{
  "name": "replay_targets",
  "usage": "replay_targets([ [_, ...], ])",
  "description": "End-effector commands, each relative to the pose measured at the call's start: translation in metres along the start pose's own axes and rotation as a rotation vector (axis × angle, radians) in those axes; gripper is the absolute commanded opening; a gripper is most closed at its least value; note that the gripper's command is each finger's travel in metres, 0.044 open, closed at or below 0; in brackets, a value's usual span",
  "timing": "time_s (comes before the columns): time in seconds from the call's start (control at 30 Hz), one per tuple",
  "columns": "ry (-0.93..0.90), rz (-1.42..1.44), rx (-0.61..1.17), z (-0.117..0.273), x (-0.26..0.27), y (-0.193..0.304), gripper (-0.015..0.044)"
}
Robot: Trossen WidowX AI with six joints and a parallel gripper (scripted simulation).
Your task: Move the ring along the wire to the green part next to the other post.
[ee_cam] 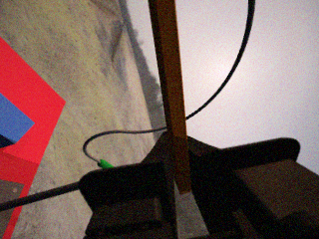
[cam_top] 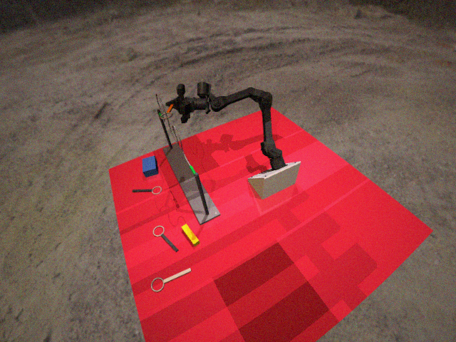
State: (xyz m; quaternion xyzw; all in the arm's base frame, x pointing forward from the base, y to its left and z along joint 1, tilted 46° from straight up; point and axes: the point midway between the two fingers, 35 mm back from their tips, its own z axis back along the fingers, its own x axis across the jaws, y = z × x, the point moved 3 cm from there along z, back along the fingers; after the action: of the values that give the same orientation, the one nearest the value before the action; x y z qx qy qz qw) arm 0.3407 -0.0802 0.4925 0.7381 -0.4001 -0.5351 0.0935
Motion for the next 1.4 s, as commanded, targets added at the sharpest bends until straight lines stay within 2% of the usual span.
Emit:
replay_targets([
  [0.0, 0.025, 0.051, -0.010, 0.0006, 0.0007, -0.0016, -0.0150],
  [1.37, 0.259, 0.461, -0.059, 0.0000, -0.0065, -0.0009, -0.0150],
])
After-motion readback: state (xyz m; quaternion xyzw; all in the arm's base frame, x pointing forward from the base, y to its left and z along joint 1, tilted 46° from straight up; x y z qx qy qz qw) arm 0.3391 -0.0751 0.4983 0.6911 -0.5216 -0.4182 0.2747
